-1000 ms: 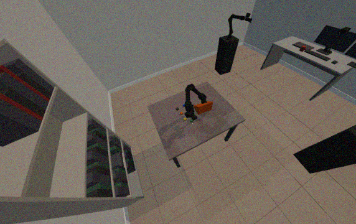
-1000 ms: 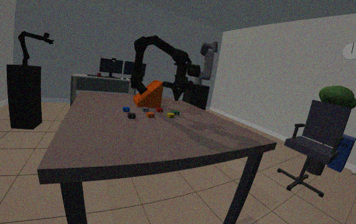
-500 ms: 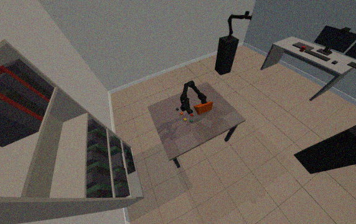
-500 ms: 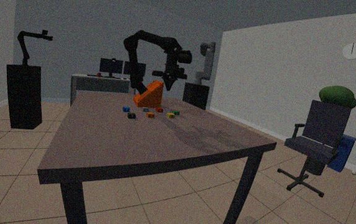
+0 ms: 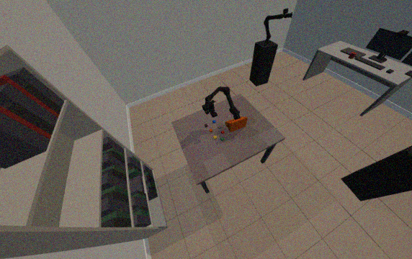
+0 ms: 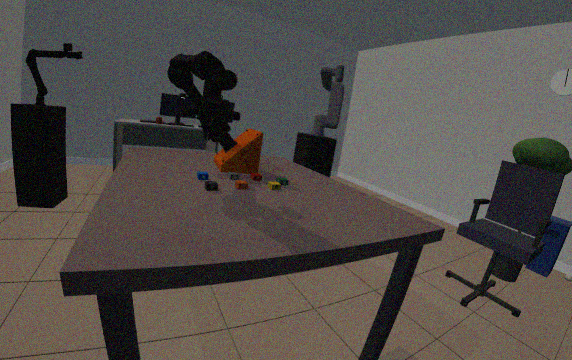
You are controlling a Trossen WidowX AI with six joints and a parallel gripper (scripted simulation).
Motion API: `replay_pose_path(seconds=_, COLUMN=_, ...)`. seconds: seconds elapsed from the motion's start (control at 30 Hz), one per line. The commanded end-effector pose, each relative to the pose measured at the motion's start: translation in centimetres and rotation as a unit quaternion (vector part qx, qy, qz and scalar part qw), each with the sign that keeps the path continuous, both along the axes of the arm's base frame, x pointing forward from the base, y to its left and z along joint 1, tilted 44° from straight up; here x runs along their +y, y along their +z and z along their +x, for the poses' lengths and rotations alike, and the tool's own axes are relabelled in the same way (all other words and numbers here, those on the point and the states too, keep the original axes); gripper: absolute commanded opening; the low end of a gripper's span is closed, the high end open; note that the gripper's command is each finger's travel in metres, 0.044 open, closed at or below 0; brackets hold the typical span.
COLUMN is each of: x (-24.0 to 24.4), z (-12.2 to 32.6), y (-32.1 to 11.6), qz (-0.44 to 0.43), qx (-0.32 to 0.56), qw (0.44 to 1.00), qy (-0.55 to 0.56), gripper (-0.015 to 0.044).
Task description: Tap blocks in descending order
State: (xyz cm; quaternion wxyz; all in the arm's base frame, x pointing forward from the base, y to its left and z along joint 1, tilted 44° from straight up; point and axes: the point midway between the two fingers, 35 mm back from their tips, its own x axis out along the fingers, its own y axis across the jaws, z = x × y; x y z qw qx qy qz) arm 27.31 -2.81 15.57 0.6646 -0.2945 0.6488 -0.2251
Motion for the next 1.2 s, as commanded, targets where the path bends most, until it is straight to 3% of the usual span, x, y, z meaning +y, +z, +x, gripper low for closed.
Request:
replay_pose_path(seconds=0.0, x=-0.7, z=-0.6, y=0.1, qz=-0.007, qx=0.013, qw=1.0, qy=0.004, gripper=0.002)
replay_pose_path(seconds=0.3, x=-6.2, z=-0.3, y=-5.5, qz=-0.008, qx=0.012, qw=1.0, qy=0.004, gripper=0.002)
replay_pose_path(seconds=1.17, x=-8.4, z=-0.2, y=-7.7, qz=-0.009, qx=0.012, qw=1.0, qy=0.004, gripper=0.002)
